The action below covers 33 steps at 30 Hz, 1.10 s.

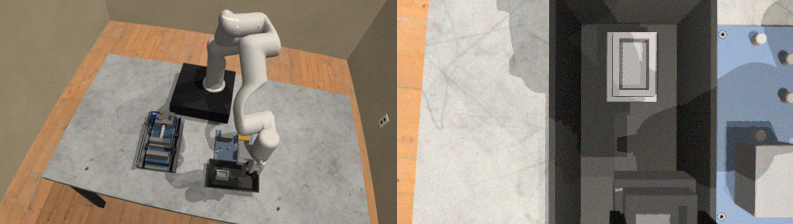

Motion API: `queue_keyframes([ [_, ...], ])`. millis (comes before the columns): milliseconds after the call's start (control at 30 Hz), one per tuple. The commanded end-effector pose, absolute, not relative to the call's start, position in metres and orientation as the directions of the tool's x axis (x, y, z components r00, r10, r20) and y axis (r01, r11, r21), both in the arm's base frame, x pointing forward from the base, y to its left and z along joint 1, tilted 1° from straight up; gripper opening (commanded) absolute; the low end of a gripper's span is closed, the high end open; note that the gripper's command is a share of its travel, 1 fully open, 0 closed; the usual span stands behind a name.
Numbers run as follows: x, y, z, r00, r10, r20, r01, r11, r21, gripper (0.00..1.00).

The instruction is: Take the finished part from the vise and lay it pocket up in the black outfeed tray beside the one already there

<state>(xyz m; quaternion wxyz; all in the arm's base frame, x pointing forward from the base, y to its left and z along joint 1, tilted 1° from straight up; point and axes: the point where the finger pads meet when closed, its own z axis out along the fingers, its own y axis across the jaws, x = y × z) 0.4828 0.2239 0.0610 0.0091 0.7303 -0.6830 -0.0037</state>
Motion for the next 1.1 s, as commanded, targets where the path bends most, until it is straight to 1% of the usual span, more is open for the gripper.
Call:
queue_keyframes([
  [0, 0.484, 0.225, 0.054, 0.067, -0.998, 0.005, -0.998, -0.067, 0.014, 0.00],
  [1067, 0.483, 0.224, -0.001, 0.067, -0.998, 0.005, -0.998, -0.067, 0.014, 0.00],
])
